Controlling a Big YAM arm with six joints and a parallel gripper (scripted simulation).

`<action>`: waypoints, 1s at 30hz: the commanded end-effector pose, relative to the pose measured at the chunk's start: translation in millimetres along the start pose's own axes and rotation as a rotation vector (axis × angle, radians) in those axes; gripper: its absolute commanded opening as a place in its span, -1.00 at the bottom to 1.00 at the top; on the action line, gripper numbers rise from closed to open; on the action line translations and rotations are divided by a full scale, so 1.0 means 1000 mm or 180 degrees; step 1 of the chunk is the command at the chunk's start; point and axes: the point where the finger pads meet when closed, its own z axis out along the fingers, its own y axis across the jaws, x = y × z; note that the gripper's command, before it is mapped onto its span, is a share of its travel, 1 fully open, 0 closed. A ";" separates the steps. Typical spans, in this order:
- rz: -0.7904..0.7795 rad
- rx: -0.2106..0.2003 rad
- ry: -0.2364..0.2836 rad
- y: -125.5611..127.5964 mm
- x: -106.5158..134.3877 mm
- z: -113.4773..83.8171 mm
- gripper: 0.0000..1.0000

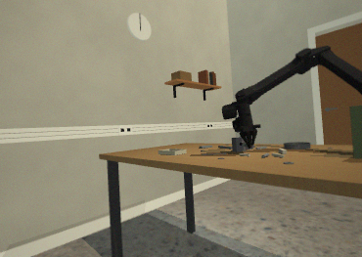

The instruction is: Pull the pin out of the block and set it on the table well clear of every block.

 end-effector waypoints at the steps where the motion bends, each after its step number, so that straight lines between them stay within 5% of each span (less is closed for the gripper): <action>1: -0.0069 -0.0016 -0.0038 0.006 0.004 0.000 -1.00; 30: -0.0060 -0.0018 0.0031 0.002 0.001 0.016 -1.00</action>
